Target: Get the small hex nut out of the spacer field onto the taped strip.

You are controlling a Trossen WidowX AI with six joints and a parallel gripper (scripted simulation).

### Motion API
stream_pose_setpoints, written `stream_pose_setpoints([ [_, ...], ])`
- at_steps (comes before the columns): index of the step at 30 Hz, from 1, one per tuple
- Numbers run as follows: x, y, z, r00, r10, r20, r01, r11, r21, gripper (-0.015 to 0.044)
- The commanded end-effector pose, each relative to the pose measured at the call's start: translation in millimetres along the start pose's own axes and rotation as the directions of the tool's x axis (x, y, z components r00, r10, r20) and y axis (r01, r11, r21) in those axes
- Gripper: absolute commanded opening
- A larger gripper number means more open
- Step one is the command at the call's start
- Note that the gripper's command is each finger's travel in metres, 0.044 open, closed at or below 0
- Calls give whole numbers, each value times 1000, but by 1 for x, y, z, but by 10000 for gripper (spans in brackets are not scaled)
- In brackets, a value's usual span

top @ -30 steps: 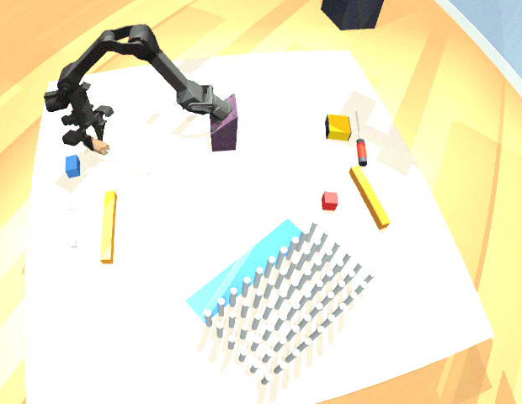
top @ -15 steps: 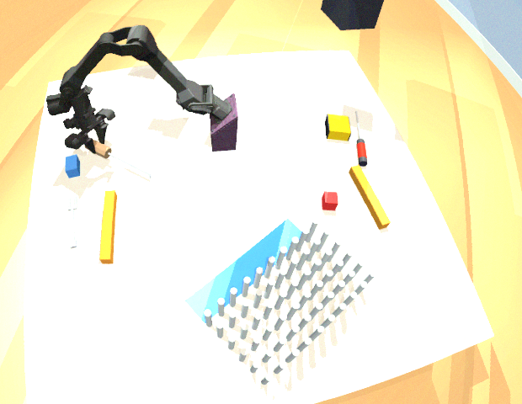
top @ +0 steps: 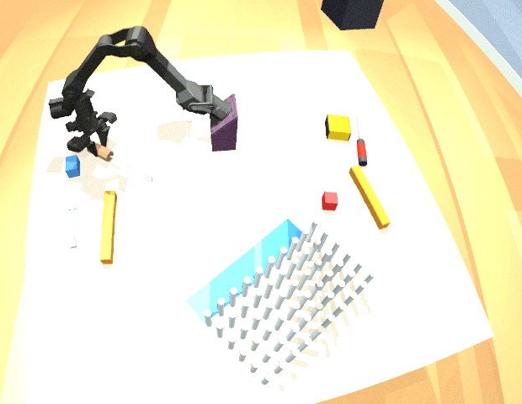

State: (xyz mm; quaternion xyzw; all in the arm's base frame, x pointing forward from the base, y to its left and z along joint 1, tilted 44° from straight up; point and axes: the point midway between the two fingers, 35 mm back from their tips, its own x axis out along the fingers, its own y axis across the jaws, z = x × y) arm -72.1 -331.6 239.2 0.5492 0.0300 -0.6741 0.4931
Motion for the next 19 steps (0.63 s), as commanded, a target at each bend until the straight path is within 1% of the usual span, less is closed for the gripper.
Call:
stream_pose_setpoints([
  [1,5,-2,-1,1000,-4,-6,4,1000,6,0],
  [2,5,-2,-1,1000,-4,-6,4,1000,6,0],
  [19,2,0,0,1000,-1,-1,1,1000,0,440],
])
